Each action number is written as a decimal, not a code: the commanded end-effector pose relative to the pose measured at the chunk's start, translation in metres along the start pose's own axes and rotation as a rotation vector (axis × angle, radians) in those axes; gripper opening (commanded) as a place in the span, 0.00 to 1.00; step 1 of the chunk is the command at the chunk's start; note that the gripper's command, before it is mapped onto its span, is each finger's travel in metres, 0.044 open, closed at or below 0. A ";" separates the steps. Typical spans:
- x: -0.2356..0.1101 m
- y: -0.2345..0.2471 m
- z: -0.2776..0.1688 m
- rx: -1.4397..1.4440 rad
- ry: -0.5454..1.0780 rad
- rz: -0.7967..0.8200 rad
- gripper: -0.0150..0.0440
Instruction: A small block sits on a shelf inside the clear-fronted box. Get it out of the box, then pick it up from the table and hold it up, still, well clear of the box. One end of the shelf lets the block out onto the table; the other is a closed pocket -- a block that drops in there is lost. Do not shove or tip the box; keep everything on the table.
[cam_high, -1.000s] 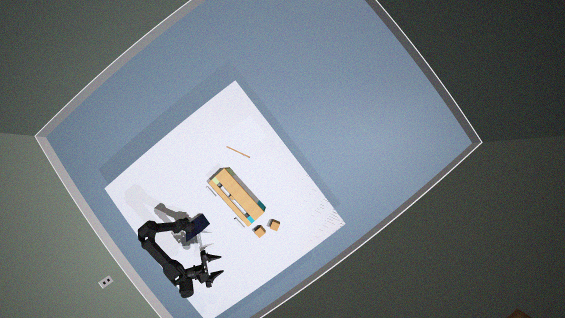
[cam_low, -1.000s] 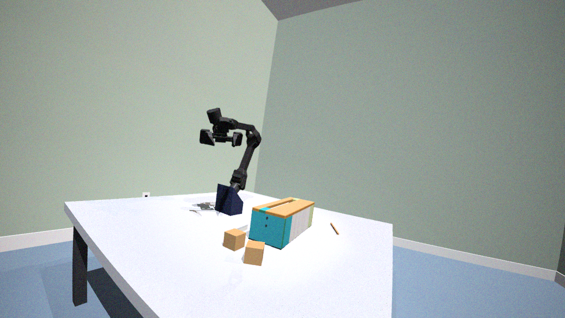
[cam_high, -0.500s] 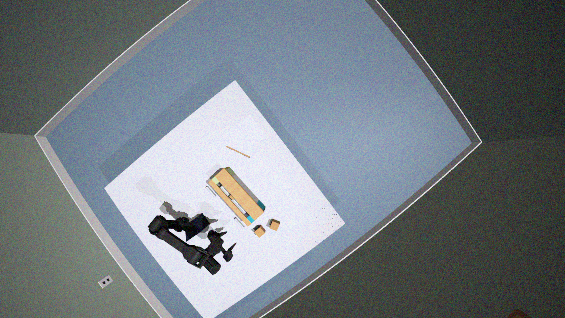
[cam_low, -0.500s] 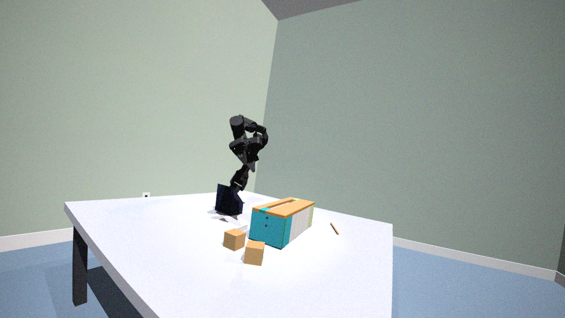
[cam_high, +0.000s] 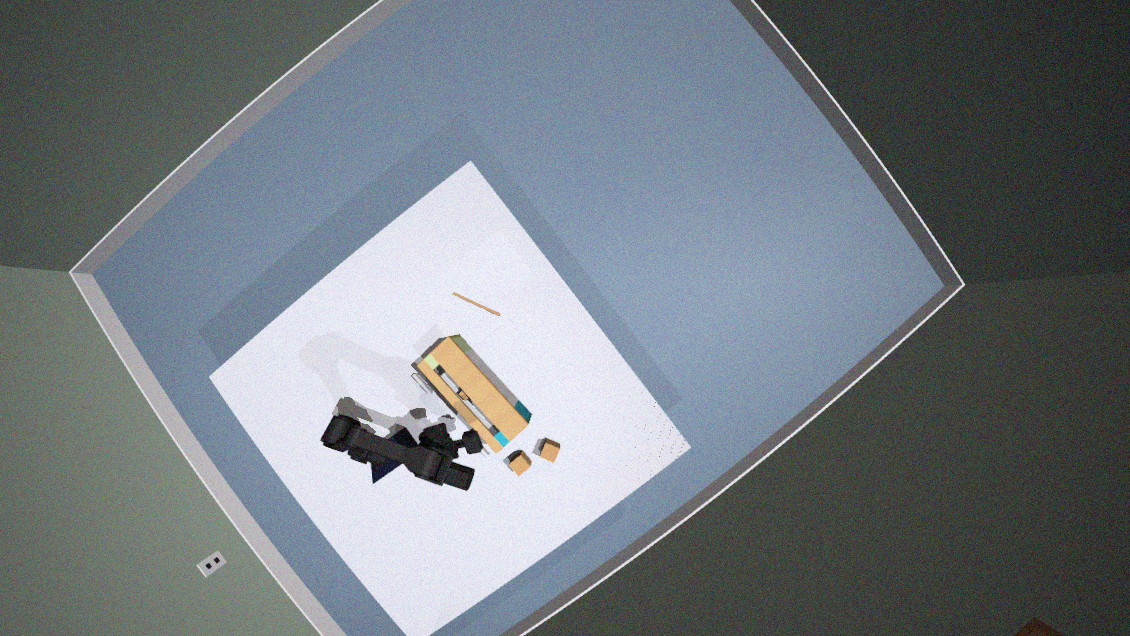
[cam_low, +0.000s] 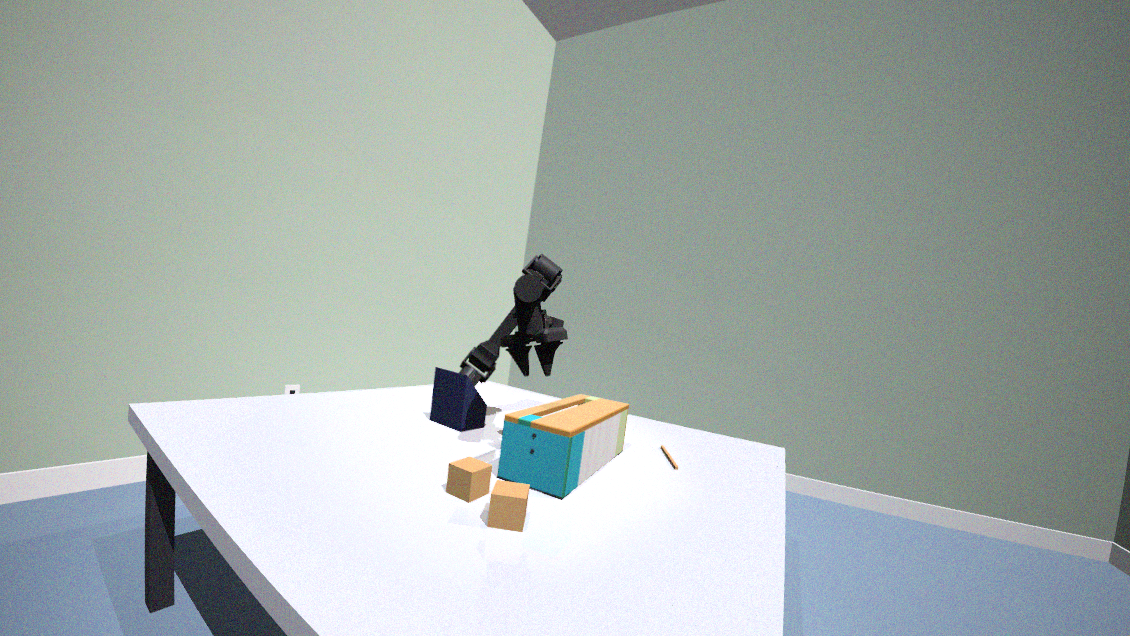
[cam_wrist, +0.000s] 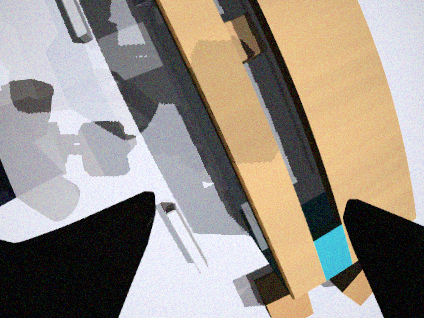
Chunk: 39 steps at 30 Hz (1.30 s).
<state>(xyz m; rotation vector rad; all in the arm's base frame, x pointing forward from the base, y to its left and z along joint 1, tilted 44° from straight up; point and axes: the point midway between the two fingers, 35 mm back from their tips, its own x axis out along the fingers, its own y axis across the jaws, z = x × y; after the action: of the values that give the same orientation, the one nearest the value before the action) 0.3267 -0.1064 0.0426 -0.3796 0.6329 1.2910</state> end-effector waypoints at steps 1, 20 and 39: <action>0.040 0.014 0.041 -0.428 -0.070 0.267 0.93; 0.050 0.015 0.038 -0.428 -0.070 0.267 0.93; 0.081 0.018 0.031 -0.430 -0.071 0.268 0.93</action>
<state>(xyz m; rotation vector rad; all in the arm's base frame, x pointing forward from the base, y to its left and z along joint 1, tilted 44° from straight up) 0.3303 -0.0273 0.0238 -0.6306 0.3457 1.6903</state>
